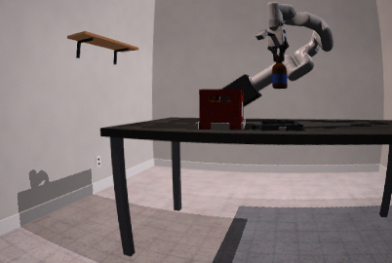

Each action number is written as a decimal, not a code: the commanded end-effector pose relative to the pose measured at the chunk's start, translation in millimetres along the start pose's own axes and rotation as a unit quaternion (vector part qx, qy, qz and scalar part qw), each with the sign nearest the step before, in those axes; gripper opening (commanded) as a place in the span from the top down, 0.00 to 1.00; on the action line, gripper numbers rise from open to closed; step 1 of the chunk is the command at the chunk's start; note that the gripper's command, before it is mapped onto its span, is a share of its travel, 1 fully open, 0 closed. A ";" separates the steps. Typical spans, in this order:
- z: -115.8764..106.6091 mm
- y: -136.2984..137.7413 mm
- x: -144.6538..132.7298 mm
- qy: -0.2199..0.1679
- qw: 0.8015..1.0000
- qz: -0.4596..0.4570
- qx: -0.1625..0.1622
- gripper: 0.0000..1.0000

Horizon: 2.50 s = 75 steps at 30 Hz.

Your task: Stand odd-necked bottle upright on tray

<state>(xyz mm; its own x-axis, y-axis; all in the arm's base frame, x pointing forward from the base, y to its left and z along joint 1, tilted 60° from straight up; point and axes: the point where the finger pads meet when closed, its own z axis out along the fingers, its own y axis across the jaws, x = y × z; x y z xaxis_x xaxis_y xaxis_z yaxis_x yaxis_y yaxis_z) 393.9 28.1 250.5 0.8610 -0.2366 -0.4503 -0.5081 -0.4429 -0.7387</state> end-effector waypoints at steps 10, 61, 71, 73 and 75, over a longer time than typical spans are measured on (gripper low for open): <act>16.6 -0.4 0.5 0.001 1.000 0.000 0.000 1.00; 138.9 -0.5 0.5 0.001 1.000 0.000 0.000 1.00; 151.1 -0.5 0.5 0.001 1.000 0.000 0.000 1.00; 153.2 -0.5 0.5 0.001 1.000 0.000 0.000 1.00; 154.9 -0.5 0.5 0.001 1.000 0.000 0.000 1.00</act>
<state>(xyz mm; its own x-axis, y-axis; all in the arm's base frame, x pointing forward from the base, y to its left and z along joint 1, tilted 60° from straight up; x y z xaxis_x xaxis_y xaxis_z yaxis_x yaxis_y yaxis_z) 389.8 157.8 175.3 0.8608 -0.2368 -0.4505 -0.5083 -0.4435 -0.7381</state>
